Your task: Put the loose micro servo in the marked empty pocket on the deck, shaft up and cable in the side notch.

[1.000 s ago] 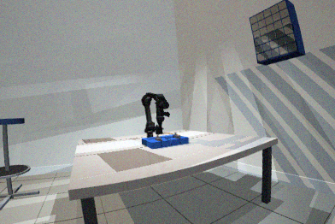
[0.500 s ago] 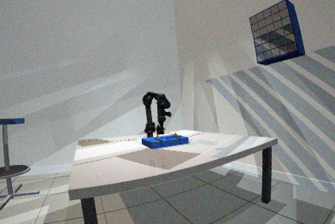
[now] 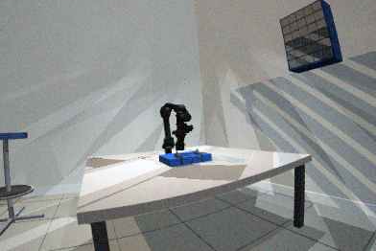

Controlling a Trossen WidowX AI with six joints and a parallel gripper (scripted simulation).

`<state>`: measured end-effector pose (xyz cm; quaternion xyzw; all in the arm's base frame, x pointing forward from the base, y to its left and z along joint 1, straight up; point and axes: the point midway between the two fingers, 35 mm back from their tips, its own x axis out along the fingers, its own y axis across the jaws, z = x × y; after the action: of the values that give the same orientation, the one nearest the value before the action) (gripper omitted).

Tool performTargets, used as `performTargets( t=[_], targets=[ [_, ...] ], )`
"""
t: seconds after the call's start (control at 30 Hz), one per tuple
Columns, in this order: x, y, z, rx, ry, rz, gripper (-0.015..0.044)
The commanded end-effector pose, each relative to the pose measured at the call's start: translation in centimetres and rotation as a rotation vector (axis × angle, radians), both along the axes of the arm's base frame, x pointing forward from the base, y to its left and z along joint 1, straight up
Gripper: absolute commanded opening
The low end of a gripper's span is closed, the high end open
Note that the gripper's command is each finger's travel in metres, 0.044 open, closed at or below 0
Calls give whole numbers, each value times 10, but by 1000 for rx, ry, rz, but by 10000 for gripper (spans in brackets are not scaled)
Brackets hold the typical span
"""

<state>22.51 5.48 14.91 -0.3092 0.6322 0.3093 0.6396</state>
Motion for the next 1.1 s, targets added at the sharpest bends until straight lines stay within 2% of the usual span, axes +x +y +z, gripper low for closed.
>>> performTargets(
  t=[0.0,0.6,0.83,1.07],
  targets=[
    [2,1,2,8,-7,-128,0],
    [2,1,2,16,-2,-743,0],
    [4,1,2,16,-2,-766,0],
    [28,5,3,17,-3,-766,0]
  ],
)
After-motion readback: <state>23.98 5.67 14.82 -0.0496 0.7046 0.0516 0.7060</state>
